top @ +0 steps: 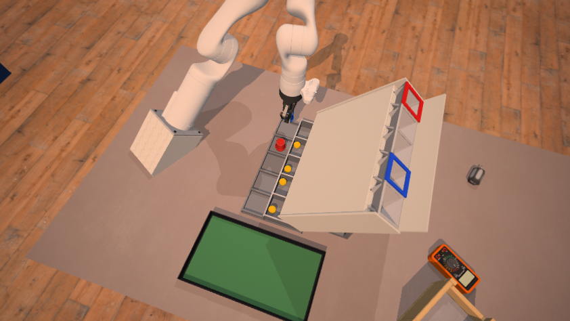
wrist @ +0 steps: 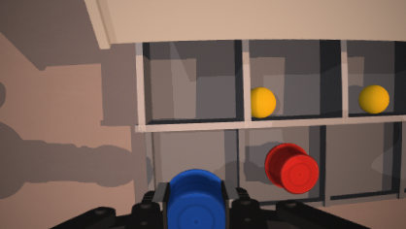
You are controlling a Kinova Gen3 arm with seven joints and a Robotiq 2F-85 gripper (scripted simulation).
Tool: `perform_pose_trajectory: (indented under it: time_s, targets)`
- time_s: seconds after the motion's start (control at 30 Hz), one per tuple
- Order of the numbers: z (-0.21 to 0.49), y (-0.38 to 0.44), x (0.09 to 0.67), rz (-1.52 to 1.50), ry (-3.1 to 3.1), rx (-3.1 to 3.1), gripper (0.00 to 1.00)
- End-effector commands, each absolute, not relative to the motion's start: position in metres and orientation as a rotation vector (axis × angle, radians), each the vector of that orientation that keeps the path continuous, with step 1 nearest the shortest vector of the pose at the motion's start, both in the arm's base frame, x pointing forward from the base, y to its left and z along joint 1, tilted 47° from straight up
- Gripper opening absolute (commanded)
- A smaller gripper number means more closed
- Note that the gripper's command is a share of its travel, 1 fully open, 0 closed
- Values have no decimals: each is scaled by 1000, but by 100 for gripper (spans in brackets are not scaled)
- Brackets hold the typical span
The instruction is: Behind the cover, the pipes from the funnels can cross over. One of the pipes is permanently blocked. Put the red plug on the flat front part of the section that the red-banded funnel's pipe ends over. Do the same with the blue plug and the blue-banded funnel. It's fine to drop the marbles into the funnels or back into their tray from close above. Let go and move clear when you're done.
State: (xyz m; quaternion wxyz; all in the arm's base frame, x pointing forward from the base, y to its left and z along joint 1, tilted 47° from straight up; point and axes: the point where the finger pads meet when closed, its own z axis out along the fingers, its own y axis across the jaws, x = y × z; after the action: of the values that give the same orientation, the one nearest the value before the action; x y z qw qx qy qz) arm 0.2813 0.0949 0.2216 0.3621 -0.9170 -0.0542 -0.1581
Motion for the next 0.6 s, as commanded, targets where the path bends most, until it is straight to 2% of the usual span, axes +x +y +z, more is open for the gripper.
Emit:
perform_pose_trajectory:
  time_s: [0.0, 0.57]
  targets:
    - [221, 96, 282, -408, -140, -2361, 0]
    - [204, 113, 288, -408, -140, -2361, 0]
